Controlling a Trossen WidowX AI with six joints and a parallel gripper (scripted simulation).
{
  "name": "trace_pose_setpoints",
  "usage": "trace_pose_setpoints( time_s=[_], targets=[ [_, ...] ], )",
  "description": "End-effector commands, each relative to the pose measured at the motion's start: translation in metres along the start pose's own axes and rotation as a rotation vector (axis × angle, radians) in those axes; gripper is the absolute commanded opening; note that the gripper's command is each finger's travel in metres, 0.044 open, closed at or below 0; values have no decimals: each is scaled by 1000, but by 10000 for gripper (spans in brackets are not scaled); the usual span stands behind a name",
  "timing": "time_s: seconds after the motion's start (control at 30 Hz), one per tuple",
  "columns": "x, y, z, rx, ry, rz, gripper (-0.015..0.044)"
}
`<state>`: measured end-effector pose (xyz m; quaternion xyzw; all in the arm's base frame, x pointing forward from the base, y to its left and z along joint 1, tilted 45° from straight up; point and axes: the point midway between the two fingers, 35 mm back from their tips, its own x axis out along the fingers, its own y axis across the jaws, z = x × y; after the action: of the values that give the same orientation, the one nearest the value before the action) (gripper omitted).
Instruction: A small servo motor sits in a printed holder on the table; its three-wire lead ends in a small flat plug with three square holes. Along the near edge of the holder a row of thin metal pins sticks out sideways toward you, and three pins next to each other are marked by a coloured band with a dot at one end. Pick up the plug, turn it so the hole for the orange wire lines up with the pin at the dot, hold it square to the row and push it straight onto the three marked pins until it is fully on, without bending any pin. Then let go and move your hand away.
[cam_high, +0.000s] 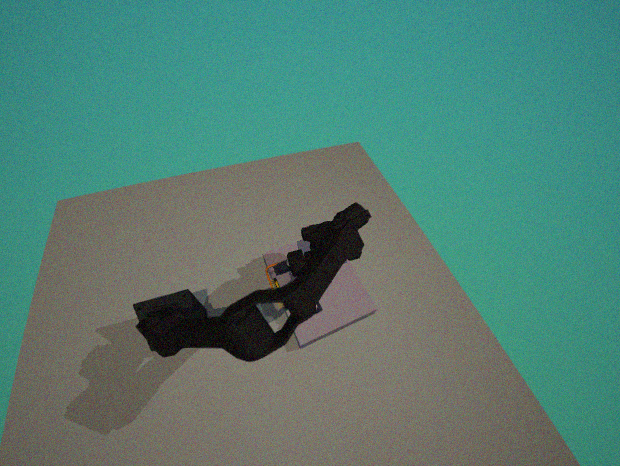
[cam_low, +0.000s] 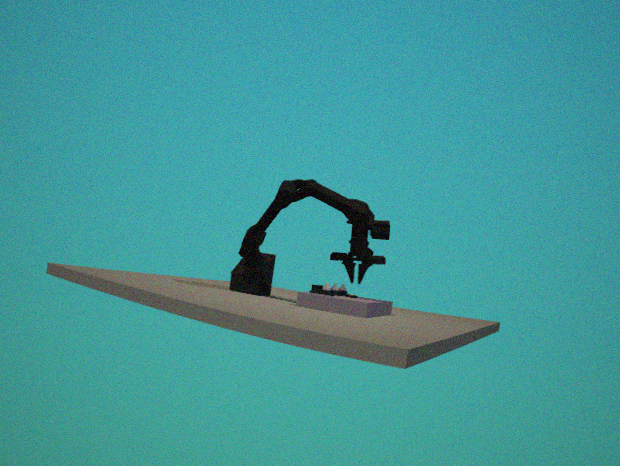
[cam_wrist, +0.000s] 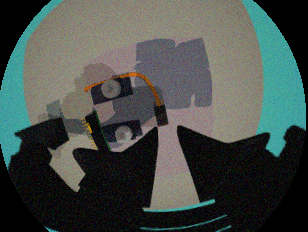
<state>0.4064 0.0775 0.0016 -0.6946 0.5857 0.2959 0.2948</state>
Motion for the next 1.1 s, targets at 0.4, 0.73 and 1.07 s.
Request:
trace_pose_setpoints(
  time_s=[0.4, 0.73, 1.07],
  targets=[
    [31, 4, 13, -158, 66, 39, 115],
    [40, 5, 12, -158, 66, 39, 115],
    [48, 5, 12, -158, 67, 39, 36]
  ],
)
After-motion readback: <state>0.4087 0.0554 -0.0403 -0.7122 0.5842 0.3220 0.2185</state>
